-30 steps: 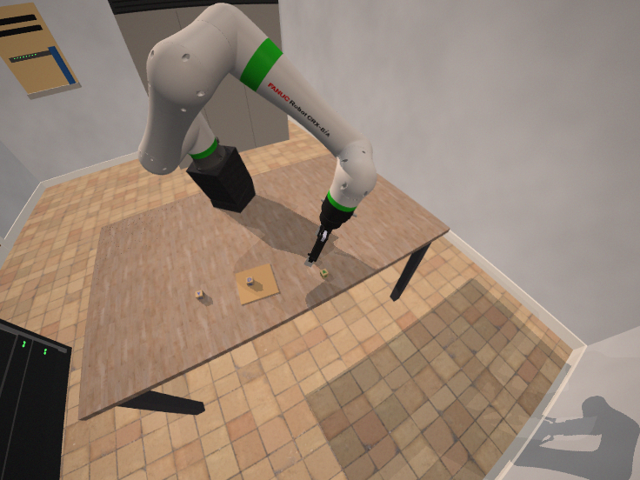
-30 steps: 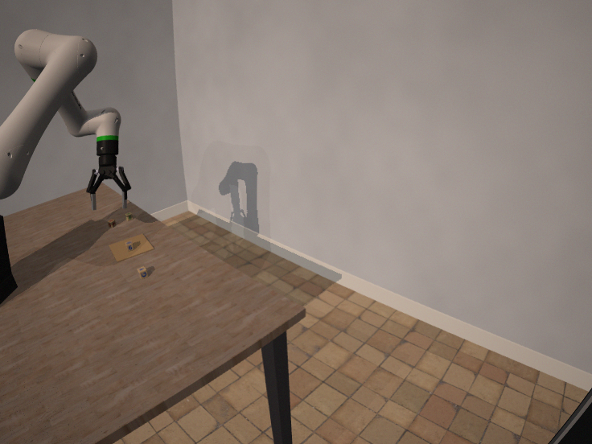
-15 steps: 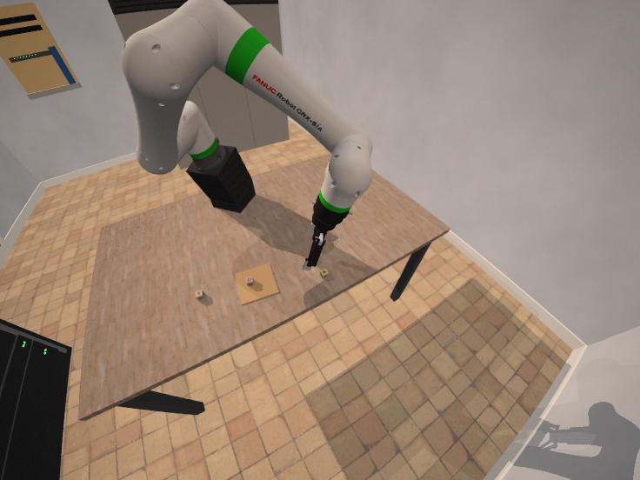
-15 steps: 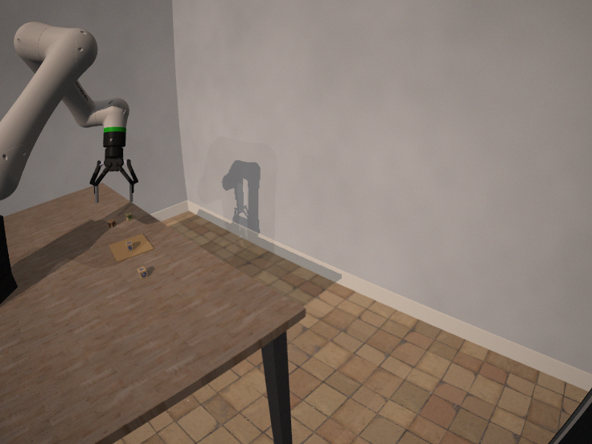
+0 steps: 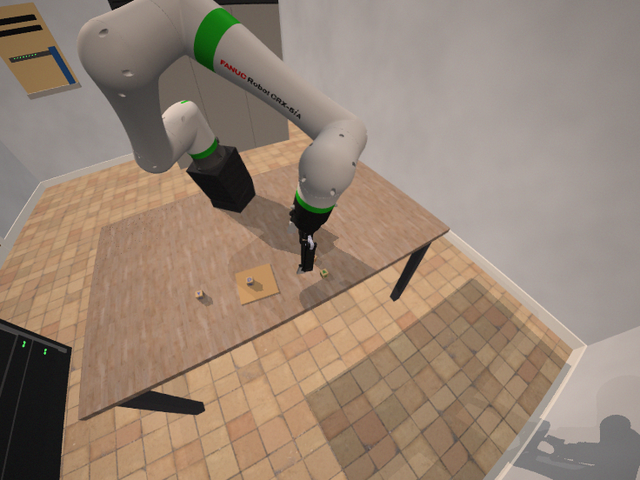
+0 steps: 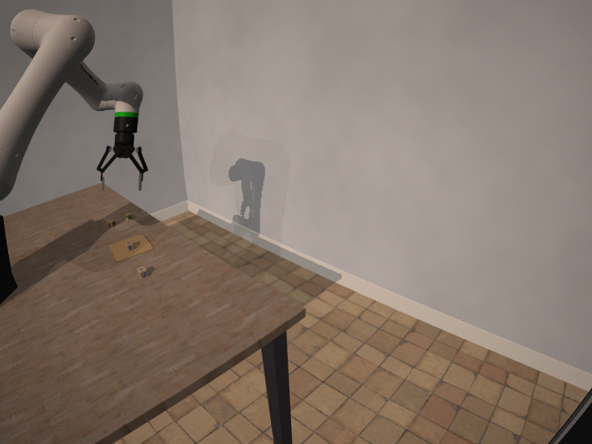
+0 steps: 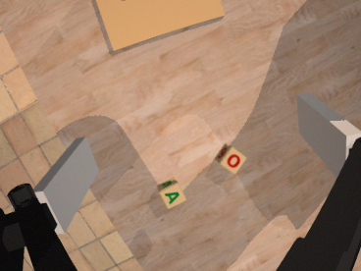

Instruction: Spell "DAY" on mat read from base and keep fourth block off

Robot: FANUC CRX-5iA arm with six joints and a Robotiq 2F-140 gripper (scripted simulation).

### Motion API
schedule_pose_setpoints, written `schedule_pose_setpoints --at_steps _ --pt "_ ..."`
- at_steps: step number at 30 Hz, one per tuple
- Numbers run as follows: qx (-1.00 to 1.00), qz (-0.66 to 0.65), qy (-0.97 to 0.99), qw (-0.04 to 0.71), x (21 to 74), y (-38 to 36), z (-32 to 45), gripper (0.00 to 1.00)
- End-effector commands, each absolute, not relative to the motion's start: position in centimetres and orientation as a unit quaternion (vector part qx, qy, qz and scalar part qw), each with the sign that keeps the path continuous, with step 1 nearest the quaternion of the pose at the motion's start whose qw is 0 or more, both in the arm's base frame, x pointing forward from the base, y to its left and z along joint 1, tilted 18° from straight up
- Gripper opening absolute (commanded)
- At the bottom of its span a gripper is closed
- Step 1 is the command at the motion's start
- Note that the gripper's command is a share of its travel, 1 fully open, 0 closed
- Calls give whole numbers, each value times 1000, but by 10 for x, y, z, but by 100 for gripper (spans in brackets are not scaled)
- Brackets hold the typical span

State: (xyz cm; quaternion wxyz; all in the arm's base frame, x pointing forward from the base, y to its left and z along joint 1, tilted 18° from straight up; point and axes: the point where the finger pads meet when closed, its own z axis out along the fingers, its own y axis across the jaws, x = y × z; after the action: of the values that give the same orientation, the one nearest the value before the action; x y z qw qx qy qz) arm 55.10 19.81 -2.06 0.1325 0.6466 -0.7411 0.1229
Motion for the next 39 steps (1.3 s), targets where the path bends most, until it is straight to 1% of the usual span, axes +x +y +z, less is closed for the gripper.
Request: schedule_pose_setpoints --at_steps 1,3,5,15,19,21,35,39 --pt "673 107 -719 135 554 191 -7 100" --pt "710 90 -685 135 556 178 13 100" --pt "712 89 -683 135 556 178 14 100" --pt "808 45 -574 122 559 141 69 100" --pt "811 44 -571 122 559 140 70 100" --pt "846 29 -521 113 558 125 93 100" --pt "917 2 -391 85 550 89 145 100" --pt "944 -6 -323 69 544 71 170 100"
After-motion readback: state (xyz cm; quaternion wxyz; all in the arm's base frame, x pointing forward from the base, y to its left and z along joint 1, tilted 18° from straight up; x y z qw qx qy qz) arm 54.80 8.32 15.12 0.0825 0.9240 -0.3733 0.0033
